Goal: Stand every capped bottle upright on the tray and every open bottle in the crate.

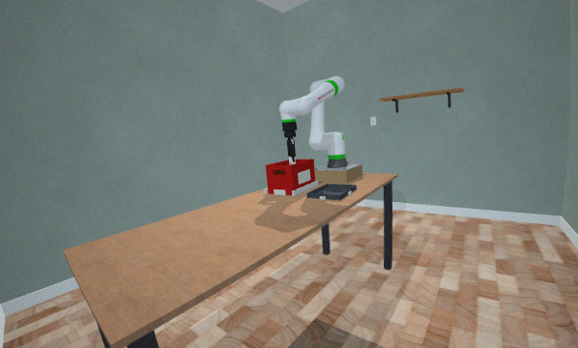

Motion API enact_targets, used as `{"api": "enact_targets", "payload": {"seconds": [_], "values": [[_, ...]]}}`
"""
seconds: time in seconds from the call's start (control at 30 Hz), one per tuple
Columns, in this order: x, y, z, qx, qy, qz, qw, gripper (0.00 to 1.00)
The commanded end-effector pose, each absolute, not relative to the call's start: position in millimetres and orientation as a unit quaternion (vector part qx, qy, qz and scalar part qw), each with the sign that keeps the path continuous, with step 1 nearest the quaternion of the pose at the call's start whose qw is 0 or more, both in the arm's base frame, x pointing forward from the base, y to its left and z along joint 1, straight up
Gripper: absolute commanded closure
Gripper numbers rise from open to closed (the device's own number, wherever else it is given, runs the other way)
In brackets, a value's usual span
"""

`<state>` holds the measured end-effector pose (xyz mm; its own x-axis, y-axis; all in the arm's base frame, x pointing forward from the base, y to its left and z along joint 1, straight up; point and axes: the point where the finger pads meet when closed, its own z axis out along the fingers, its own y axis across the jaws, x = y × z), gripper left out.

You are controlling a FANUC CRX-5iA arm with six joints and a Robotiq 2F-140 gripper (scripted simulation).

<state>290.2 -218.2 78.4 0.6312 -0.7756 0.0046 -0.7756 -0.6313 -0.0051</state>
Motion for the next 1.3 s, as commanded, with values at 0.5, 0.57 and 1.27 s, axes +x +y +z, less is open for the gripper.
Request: {"api": "enact_targets", "payload": {"seconds": [0.5,0.57,1.27], "values": [[290.4,-218.3,76.1,-0.903,0.429,-0.003,0.001,1.00],[290.4,-218.3,76.1,-0.903,0.429,-0.003,0.001,1.00],[290.4,-218.4,76.2,-0.903,0.429,-0.003,0.001,1.00]]}}
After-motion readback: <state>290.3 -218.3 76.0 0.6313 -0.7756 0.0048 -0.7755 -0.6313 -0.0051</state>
